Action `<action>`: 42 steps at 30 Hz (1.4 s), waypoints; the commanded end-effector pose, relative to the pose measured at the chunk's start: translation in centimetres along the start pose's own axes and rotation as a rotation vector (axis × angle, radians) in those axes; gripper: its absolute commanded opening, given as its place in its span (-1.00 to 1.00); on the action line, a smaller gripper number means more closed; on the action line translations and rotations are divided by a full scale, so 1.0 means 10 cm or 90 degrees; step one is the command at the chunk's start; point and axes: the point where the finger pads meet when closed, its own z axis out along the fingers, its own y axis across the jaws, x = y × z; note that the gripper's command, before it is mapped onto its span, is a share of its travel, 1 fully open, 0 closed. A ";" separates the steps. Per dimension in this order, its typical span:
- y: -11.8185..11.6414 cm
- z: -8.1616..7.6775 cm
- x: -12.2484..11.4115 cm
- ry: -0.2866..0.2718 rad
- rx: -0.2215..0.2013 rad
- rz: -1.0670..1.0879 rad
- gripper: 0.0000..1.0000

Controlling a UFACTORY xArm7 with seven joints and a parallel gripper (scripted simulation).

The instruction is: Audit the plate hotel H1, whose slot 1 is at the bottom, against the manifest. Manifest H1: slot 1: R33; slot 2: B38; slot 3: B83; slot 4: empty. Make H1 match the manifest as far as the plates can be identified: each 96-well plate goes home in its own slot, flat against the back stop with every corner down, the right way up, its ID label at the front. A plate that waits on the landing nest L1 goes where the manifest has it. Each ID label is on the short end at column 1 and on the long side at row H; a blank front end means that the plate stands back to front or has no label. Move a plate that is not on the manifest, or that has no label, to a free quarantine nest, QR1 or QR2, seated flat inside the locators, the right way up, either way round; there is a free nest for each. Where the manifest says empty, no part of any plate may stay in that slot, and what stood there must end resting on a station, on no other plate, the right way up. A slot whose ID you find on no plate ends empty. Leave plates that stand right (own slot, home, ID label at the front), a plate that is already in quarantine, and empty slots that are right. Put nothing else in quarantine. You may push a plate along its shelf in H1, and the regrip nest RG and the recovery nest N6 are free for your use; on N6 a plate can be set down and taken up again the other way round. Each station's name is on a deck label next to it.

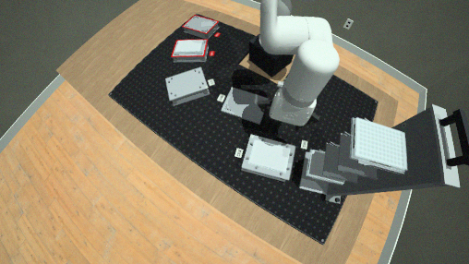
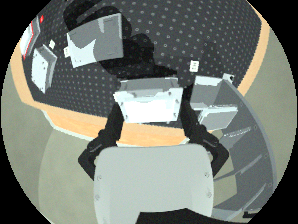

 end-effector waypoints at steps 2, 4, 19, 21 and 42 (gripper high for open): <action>0.00 -0.01 -0.02 -0.003 0.000 0.000 1.00; 0.00 -0.01 -0.02 -0.003 0.000 0.000 1.00; 0.00 -0.31 -0.02 -0.003 -0.001 0.000 1.00; 0.00 -0.38 -0.02 -0.003 -0.001 0.000 1.00; 0.00 -1.02 -0.01 -0.003 -0.001 0.000 1.00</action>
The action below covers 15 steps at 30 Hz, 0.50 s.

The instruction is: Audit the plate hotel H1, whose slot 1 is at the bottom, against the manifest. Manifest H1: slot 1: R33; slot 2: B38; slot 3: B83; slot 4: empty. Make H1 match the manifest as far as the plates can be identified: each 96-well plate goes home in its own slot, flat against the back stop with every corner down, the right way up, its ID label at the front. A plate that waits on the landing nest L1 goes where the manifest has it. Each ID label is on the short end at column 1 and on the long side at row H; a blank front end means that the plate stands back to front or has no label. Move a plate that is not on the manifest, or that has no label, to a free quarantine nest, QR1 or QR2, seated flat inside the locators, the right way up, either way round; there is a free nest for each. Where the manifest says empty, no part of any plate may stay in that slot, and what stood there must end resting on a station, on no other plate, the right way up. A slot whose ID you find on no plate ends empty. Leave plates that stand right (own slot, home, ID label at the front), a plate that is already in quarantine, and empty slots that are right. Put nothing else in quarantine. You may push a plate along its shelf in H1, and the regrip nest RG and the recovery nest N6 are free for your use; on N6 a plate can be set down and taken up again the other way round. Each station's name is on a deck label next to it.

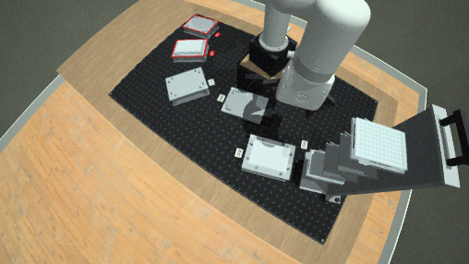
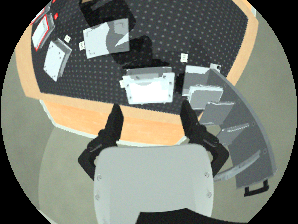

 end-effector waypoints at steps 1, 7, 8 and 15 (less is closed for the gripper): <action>0.00 -0.15 -0.01 -0.002 0.000 0.000 1.00; -0.01 -0.20 -0.06 -0.002 0.000 0.021 1.00; -0.01 -0.20 -0.06 -0.002 0.000 0.021 1.00; -0.07 -0.20 -0.36 -0.002 -0.001 0.149 1.00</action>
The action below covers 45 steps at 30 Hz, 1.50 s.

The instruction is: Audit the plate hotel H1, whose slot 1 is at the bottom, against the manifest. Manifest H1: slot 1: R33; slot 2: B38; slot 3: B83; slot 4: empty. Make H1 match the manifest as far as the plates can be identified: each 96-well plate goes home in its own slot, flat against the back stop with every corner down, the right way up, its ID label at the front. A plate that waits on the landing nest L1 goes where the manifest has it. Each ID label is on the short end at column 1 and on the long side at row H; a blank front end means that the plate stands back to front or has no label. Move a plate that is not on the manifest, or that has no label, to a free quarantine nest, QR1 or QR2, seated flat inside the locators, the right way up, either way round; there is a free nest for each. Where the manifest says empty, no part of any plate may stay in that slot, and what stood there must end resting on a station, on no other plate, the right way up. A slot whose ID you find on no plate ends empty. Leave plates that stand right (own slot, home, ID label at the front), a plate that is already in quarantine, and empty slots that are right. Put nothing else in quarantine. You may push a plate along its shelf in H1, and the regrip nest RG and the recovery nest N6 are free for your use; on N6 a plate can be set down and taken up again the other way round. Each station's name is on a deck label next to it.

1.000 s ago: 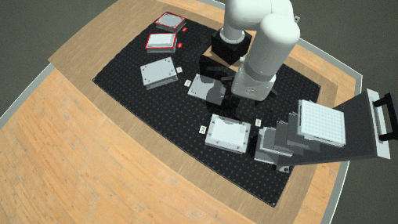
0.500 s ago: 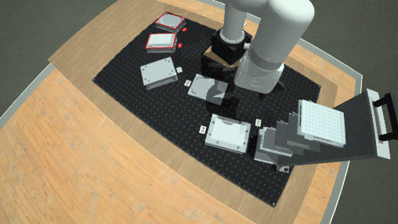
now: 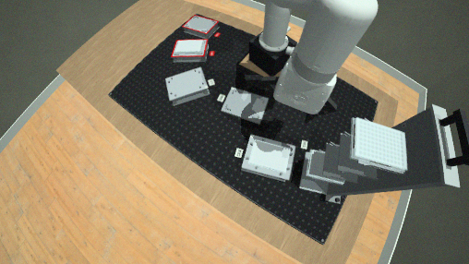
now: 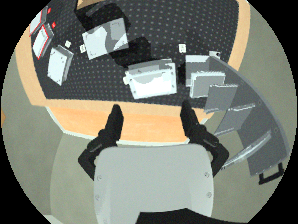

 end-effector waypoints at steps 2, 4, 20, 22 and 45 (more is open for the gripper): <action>-0.01 -0.02 -0.28 -0.002 0.002 0.112 1.00; -0.02 -0.02 -0.38 -0.002 0.002 0.154 1.00; -0.04 -0.02 -0.70 -0.003 0.002 0.451 1.00; -0.04 -0.02 -0.70 -0.003 0.002 0.494 1.00; -0.04 -0.02 -0.70 -0.003 0.001 0.897 1.00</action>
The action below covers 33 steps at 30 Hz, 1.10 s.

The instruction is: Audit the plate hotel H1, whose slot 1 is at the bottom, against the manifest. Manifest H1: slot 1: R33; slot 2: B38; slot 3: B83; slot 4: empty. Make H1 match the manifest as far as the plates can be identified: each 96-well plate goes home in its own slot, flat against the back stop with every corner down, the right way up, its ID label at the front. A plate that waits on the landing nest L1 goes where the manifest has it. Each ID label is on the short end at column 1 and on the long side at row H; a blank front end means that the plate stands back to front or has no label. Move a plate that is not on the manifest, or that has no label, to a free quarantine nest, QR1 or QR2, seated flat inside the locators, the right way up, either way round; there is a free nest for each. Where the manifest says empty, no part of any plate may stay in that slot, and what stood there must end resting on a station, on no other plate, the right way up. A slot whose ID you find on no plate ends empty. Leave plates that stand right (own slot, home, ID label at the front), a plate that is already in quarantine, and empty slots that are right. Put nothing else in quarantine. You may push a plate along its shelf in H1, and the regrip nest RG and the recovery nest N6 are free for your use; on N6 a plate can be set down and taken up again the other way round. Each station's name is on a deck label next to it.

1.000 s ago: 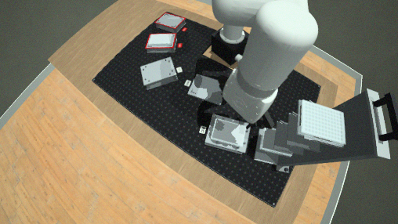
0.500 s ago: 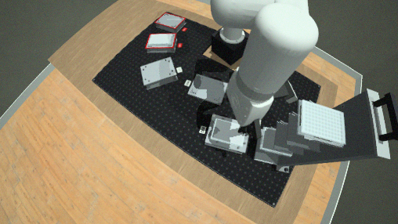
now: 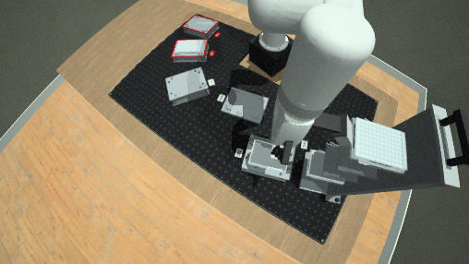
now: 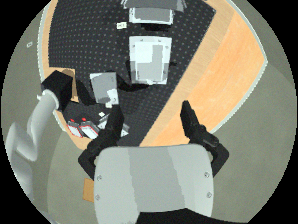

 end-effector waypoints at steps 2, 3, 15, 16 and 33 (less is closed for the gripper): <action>0.01 -0.02 0.00 -0.006 -0.002 0.061 1.00; 0.01 -0.02 0.00 -0.006 -0.002 0.061 1.00; 0.01 0.08 0.00 -0.006 -0.002 0.061 1.00; 0.01 0.08 0.00 -0.006 -0.002 0.061 1.00; 0.01 0.33 0.00 -0.006 -0.002 0.061 1.00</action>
